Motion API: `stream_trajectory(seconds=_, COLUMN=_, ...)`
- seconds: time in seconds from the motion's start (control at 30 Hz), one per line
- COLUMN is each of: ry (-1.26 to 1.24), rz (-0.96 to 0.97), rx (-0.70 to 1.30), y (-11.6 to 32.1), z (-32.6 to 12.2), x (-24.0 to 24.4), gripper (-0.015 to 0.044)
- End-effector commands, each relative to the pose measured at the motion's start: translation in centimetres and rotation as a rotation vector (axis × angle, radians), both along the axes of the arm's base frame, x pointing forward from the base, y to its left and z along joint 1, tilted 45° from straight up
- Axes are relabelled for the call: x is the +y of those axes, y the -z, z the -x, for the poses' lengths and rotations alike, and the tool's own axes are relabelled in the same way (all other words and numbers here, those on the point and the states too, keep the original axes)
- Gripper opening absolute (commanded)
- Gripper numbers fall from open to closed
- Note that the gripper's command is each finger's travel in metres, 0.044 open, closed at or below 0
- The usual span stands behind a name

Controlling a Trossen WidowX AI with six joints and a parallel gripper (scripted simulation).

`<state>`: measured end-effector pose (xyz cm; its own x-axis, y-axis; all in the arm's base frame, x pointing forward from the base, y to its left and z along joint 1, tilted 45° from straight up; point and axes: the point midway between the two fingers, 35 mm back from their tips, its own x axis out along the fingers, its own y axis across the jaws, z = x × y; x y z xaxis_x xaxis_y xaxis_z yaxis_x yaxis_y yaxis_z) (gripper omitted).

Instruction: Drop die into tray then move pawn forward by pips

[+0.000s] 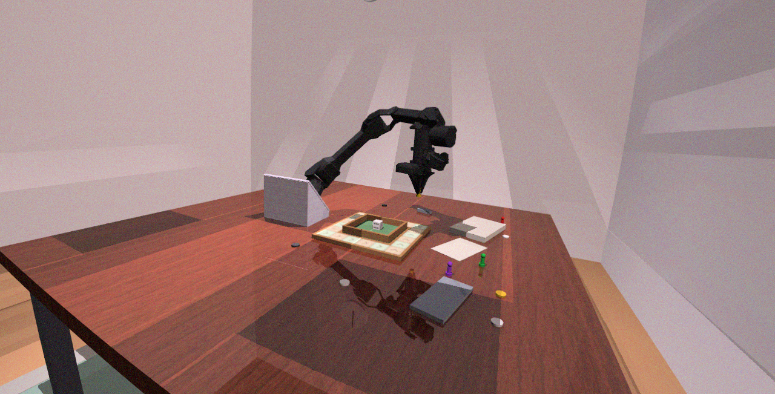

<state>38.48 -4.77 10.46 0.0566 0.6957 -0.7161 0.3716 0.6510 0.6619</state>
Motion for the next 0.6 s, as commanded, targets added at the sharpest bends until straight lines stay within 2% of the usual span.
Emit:
stream_trajectory(seconds=0.0, ry=-0.008, rz=0.002, rx=0.000, y=-0.8, z=0.3, x=-0.6, gripper=0.0000)
stream_trajectory(seconds=0.57, ry=-0.007, rz=0.004, rx=0.000, y=0.5, z=1.7, x=4.6, gripper=0.0000)
